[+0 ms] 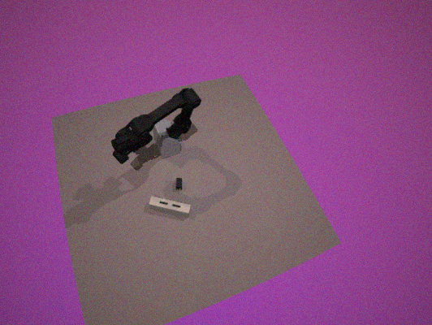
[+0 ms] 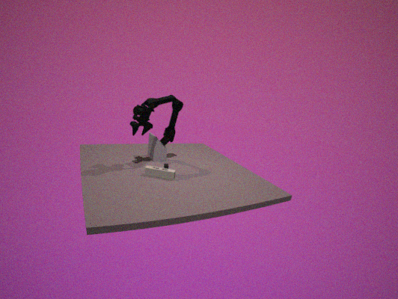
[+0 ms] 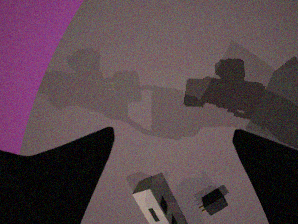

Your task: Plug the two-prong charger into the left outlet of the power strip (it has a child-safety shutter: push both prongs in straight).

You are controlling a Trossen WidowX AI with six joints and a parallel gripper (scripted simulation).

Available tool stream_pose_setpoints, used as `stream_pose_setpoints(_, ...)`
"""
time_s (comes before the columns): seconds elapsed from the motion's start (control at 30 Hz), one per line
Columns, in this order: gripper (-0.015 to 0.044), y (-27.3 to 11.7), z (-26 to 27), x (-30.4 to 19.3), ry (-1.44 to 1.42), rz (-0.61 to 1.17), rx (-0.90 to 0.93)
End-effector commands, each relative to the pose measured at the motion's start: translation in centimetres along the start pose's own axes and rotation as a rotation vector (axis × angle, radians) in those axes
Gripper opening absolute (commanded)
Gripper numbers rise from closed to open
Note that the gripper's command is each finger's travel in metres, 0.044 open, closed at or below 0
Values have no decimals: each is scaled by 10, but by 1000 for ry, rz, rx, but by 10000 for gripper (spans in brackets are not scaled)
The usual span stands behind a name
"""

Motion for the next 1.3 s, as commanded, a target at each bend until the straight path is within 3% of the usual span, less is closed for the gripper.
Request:
stream_pose_setpoints(0.0,440,3,-4,-19,-153,22,8)
stream_pose_setpoints(1.27,440,43,-70,-144,-1415,187,54)
Point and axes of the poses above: the point midway between the two fingers, 35 mm back from their tips, its own y axis out along the fingers, its own z axis across the jaws, x = y × z, the point moved 7 cm from there along -y, back along the fingers, and after that the axes turned 9 degrees about y, right-handed, at the moved point
